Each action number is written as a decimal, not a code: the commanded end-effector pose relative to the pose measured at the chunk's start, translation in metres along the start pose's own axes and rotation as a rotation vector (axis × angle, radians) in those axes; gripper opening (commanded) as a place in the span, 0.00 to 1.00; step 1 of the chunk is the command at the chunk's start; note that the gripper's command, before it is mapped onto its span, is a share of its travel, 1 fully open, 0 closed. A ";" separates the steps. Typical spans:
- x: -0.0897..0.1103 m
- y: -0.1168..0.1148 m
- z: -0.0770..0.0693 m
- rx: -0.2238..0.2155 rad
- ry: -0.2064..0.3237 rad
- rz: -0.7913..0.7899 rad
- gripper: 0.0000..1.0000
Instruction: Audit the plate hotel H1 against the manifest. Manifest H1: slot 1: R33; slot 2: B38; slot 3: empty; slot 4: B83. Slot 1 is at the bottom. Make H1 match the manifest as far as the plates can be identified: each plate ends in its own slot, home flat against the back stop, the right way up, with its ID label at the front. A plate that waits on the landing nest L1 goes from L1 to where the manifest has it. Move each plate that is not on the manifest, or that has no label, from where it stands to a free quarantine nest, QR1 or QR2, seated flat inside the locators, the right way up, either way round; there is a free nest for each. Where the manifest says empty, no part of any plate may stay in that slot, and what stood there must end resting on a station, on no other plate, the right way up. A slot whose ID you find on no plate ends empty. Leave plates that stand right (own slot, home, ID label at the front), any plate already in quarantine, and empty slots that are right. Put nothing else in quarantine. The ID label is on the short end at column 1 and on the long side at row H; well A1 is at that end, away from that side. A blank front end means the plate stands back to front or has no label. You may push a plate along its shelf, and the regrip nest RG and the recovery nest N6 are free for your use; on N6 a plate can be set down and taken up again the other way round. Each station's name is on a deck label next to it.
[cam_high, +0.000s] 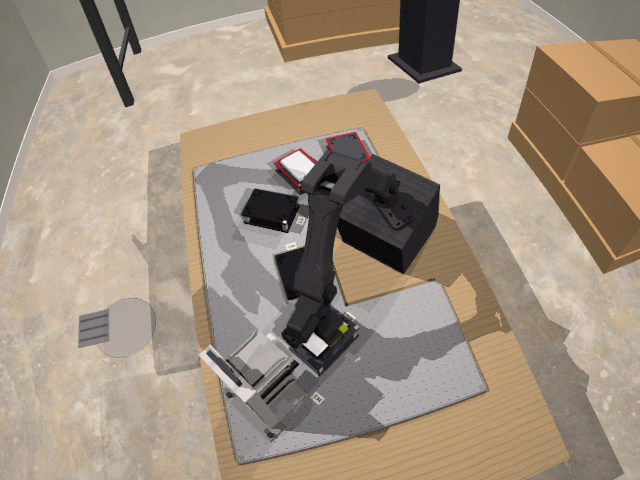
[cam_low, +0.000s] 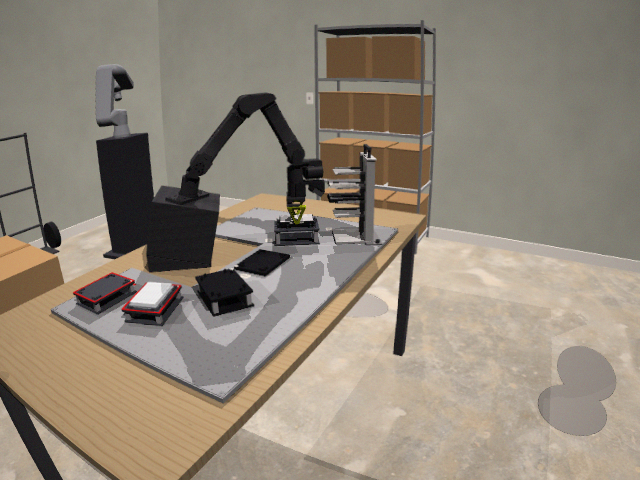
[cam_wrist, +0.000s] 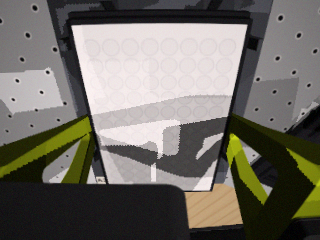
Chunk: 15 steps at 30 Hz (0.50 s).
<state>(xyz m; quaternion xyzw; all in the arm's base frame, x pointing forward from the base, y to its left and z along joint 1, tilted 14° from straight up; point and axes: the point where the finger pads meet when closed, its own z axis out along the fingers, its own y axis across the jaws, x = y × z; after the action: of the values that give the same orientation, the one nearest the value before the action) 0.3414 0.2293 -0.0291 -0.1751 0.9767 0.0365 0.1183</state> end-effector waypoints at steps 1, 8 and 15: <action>0.007 -0.006 0.010 0.004 0.018 0.006 0.86; 0.008 -0.006 0.014 0.004 0.018 0.007 0.86; -0.002 -0.003 0.013 -0.002 -0.005 0.004 0.86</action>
<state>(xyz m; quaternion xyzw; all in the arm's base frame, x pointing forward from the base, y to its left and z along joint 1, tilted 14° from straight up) 0.3421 0.2290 -0.0388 -0.1748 0.9770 0.0358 0.1169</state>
